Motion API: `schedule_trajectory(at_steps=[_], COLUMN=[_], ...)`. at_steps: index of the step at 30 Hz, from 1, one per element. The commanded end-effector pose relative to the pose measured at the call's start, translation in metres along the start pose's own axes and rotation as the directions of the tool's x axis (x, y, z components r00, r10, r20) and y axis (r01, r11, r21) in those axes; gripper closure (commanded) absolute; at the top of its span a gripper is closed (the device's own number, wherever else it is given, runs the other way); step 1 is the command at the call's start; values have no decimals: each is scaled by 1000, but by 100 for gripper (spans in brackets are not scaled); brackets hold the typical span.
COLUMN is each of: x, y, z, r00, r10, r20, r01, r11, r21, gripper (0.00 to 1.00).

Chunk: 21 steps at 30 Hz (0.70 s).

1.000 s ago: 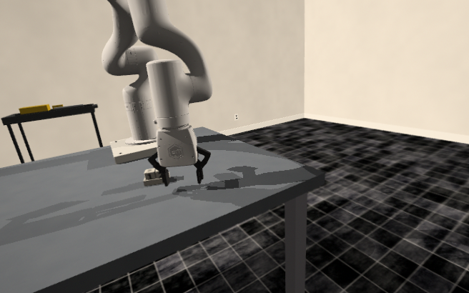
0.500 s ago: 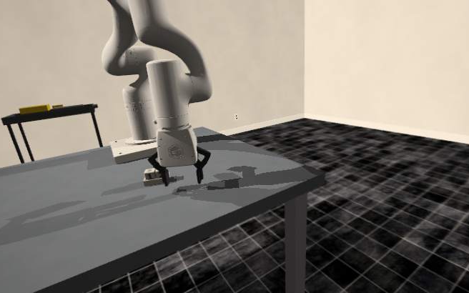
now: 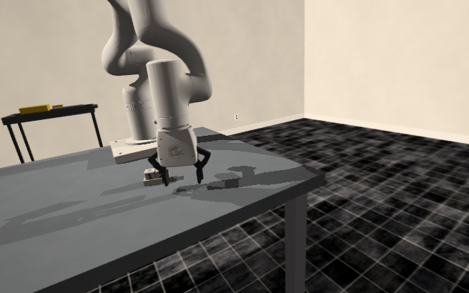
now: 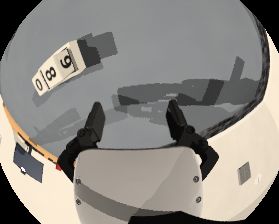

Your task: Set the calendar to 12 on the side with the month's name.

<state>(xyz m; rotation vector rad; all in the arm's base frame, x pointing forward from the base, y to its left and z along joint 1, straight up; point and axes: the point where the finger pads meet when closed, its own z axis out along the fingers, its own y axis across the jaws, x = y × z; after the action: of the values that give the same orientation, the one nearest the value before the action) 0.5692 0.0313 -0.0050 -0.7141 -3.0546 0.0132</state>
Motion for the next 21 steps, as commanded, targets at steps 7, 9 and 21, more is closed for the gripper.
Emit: schedule_trajectory(at_steps=[7,9,21], x=[-1,-1,-1], y=[0,0,0], z=[-1,-4,-34], r00=[1000,1000,1000], r10=[0,0,0], r20=[2,2,2], r01=[0,0,0], r11=[1000,1000,1000], r21=[-1,-1,-1], gripper=[0,0,0])
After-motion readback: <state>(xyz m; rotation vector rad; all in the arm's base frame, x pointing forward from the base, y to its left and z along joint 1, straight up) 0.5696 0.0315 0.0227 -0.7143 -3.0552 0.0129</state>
